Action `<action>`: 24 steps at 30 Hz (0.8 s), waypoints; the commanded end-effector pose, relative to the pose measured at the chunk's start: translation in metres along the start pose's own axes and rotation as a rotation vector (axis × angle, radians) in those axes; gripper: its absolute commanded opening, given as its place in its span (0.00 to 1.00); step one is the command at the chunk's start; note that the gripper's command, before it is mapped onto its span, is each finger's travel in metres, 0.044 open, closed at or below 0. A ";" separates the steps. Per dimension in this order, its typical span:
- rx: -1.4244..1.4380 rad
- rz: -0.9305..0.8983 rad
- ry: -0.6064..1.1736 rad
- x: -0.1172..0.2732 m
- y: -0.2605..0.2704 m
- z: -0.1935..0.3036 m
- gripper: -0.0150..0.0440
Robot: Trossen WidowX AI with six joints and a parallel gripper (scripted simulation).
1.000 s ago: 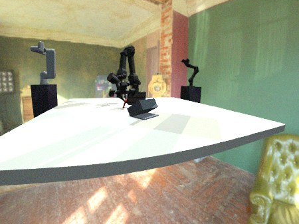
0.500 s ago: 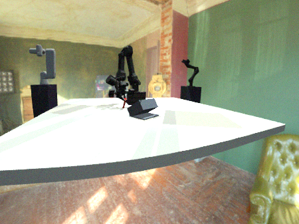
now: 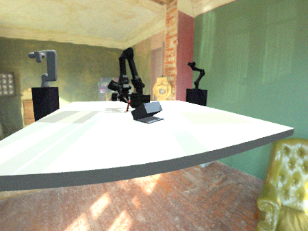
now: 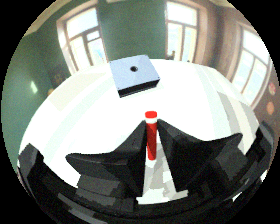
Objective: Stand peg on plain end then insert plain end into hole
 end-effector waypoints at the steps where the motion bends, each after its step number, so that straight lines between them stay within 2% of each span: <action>1: 0.000 -0.008 -0.027 0.002 0.000 0.005 0.34; 24: -0.002 -0.046 -0.222 0.012 -0.004 0.029 0.34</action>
Point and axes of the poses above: the point midway between the two fingers, 35 mm back from their tips, its own x axis back along the fingers, its own y axis across the jaws, z = x × y, the point moved 8 cm from there along x, back along the fingers, and after that the axes turned 11 degrees about -x, right-handed, at the moved point
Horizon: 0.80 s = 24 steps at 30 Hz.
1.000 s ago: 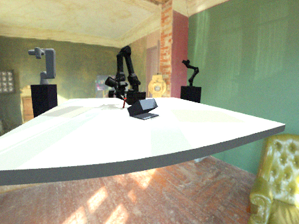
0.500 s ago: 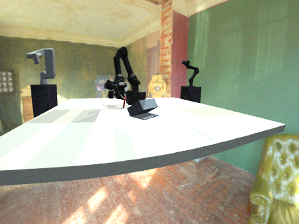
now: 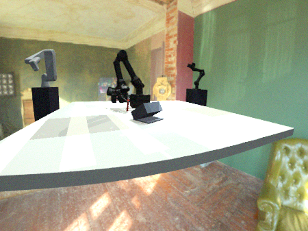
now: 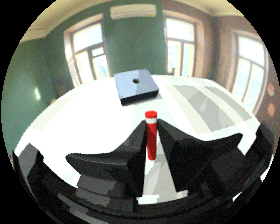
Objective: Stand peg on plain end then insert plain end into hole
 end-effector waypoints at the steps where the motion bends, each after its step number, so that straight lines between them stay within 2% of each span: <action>1: -0.004 -0.006 -0.029 0.002 0.000 0.004 0.34; 6: -0.004 -0.015 -0.071 0.005 -0.001 0.009 0.34; 24: -0.009 -0.010 -0.054 0.004 -0.003 0.011 0.34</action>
Point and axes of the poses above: the point midway between the two fingers, 35 mm back from their tips, its own x axis back along the fingers, its own y axis across the jaws, z = x × y, the point moved 8 cm from there along x, back along the fingers, and after that the axes turned 11 degrees about -x, right-handed, at the moved point
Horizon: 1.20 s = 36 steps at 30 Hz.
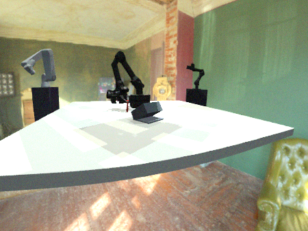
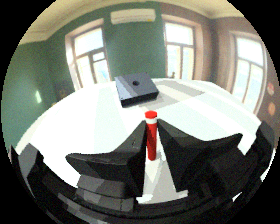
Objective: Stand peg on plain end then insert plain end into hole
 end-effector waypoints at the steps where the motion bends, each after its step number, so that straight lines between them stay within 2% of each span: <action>1: 0.000 0.000 0.000 0.000 0.000 0.002 0.34; 36: 0.007 -0.010 -0.022 0.006 -0.003 0.008 0.34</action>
Point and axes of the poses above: the point midway between the two fingers, 35 mm back from their tips, its own x axis back along the fingers, its own y axis across the jaws, z = x × y, the point moved 8 cm from there along x, back along the fingers, and after that the axes turned 11 degrees about -x, right-handed, at the moved point
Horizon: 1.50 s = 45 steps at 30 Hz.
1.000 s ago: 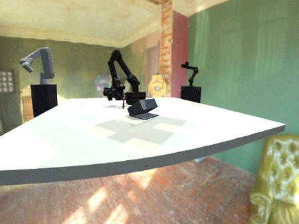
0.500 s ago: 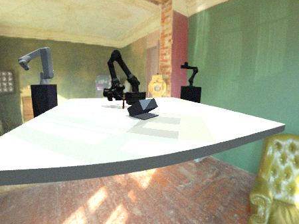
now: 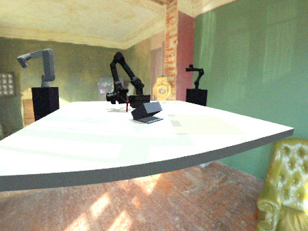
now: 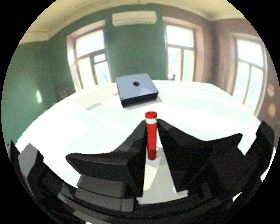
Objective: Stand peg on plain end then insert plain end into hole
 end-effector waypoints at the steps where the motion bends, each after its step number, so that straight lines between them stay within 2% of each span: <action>1: 0.000 0.000 0.001 0.001 0.000 0.002 0.34; 45: 0.011 -0.011 -0.049 0.009 -0.005 0.009 0.34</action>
Point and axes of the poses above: the point midway between the two fingers, 35 mm back from their tips, its own x axis back along the fingers, its own y axis across the jaws, z = x × y, the point moved 8 cm from there along x, back along the fingers, and after that the axes turned 11 degrees about -x, right-handed, at the moved point
